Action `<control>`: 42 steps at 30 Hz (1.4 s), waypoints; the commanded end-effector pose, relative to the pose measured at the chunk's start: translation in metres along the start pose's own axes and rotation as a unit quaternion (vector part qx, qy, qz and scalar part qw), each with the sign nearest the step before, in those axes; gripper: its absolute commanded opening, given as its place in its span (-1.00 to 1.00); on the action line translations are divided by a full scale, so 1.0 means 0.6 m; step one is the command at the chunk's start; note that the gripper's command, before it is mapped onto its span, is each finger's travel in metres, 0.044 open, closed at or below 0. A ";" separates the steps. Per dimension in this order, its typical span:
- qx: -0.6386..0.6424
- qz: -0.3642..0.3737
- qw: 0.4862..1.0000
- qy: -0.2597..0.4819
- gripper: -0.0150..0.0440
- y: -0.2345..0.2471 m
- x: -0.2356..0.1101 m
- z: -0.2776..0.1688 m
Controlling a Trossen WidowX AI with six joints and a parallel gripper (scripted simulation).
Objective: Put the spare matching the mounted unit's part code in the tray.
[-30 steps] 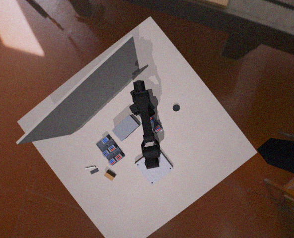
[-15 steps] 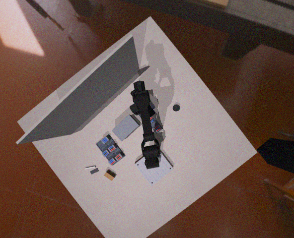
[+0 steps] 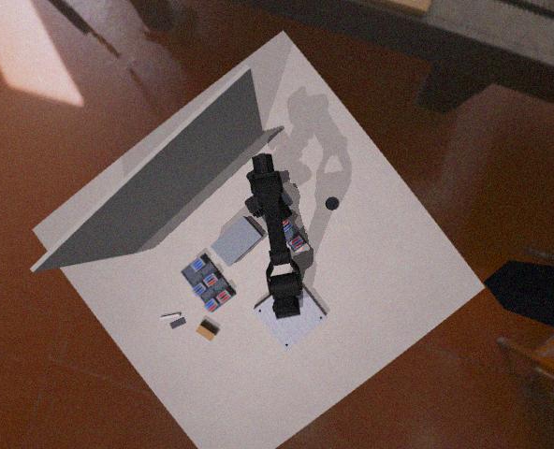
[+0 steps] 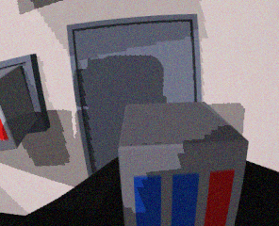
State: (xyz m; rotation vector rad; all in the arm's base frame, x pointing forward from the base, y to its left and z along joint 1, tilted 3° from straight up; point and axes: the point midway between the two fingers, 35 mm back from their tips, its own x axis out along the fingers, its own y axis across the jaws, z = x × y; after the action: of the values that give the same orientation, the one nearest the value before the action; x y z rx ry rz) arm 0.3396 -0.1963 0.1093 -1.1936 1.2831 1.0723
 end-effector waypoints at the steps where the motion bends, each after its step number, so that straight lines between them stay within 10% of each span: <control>1: -0.002 0.006 1.000 -0.002 -0.49 0.003 0.011 0.001; 42: -0.002 0.006 1.000 -0.001 -0.49 0.006 0.066 0.002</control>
State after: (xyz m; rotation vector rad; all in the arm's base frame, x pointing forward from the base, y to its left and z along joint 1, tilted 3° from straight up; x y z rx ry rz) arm 0.3394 -0.1981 0.0758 -1.1937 1.2834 1.0724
